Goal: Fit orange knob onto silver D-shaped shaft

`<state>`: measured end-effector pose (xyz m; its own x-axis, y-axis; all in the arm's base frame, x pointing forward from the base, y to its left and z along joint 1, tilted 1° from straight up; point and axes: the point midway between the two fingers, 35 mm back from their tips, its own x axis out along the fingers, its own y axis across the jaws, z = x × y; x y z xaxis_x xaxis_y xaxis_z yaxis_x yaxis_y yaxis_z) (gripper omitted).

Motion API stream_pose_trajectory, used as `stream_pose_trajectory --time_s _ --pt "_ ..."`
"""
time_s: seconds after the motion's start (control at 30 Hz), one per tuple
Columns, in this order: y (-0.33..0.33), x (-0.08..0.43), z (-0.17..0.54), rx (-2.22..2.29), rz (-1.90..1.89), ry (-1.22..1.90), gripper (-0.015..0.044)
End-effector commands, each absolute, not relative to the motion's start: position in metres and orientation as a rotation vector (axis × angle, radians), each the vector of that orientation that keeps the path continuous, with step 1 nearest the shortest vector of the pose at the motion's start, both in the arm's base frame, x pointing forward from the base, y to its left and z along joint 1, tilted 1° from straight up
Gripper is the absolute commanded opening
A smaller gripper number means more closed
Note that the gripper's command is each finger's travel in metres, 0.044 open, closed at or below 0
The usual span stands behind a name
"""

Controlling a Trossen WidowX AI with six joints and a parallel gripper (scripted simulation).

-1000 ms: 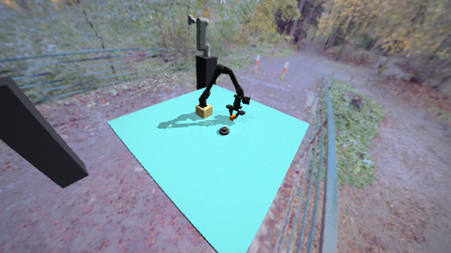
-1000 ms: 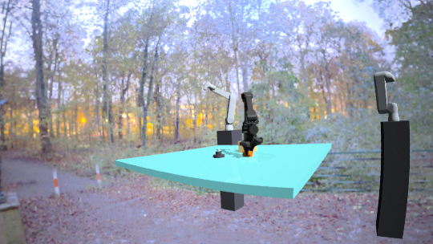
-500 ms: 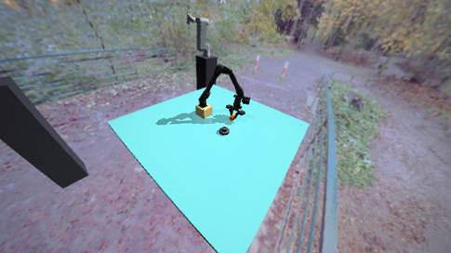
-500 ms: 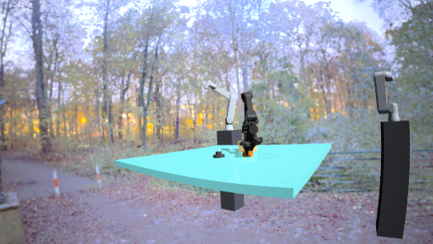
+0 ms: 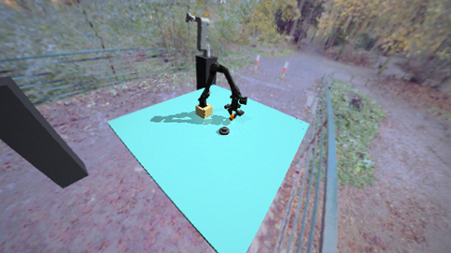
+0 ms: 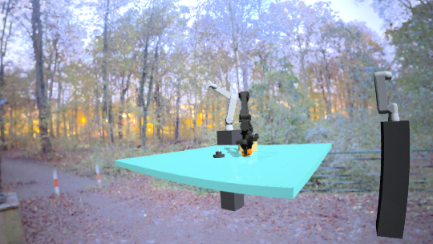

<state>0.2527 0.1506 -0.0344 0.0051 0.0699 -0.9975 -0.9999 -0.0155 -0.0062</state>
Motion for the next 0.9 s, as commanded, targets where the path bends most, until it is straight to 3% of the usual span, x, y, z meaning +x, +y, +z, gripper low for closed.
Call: stream_pose_trajectory --time_s 0.0,0.87 --pt "0.147 0.252 -0.033 -1.128 1.281 1.097 0.0180" --pt "0.118 0.252 -0.027 -0.787 1.444 0.762 0.0180"
